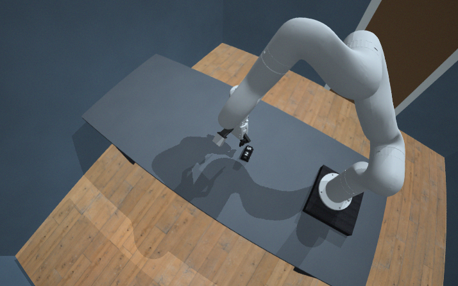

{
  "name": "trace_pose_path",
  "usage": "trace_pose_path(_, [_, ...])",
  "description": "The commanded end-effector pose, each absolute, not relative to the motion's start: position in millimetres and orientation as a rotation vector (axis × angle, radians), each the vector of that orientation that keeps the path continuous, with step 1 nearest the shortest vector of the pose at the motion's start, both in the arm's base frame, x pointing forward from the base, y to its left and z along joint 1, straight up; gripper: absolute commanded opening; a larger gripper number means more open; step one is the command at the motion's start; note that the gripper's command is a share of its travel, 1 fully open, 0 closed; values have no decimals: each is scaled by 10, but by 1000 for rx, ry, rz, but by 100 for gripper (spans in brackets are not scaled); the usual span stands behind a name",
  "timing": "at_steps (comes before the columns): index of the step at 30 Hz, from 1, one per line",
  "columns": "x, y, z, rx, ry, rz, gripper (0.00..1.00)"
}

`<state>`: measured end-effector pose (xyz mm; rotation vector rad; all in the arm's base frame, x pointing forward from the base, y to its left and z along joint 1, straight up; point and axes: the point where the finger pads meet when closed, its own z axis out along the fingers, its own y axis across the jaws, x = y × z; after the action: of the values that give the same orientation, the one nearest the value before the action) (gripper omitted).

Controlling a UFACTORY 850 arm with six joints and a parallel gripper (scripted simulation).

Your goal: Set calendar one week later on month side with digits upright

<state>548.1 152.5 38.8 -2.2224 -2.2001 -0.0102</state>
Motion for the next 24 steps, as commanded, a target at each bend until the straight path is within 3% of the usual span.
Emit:
trace_pose_path(1, [5556,1371,414,-2281,-2159,0,100])
trace_pose_path(24, [5651,1143,439,-2543,-1843,0,100])
